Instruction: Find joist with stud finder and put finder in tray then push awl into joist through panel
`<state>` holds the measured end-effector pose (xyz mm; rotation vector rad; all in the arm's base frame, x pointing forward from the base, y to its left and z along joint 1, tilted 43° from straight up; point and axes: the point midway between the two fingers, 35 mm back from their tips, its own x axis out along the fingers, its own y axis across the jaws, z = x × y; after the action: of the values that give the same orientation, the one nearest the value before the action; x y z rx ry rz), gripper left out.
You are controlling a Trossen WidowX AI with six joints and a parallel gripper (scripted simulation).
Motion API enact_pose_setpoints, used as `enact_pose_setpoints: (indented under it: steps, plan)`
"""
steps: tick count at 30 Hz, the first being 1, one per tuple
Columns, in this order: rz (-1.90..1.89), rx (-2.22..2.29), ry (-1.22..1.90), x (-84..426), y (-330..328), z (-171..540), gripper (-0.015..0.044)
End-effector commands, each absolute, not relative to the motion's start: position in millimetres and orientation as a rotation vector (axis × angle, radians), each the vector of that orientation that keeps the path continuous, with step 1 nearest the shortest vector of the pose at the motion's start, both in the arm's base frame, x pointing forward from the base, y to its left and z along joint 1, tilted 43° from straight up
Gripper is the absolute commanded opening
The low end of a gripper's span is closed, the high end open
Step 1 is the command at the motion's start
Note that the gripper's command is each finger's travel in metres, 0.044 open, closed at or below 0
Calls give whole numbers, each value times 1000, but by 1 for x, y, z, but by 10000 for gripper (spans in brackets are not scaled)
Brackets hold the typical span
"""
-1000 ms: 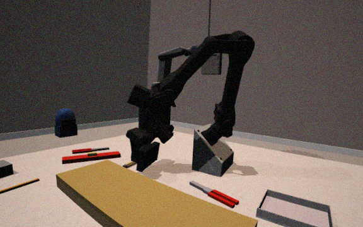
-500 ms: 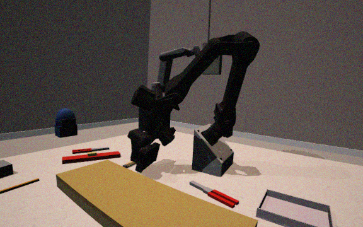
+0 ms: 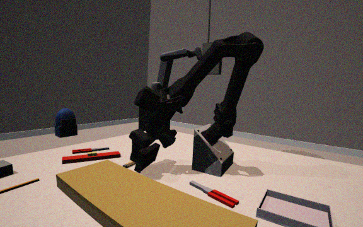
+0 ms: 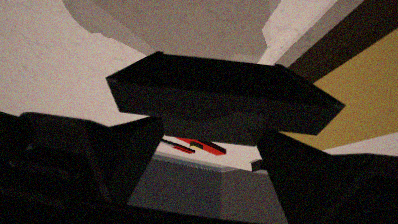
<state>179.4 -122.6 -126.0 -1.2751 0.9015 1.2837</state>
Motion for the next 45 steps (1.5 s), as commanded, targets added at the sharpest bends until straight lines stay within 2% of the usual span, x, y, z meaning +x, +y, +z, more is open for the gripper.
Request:
enact_pose_setpoints:
  steps: [1,45]
  plan:
    - [1267,-1299,927,180,-124,-125,0]
    - [1113,-1489,1116,179,-116,-127,0]
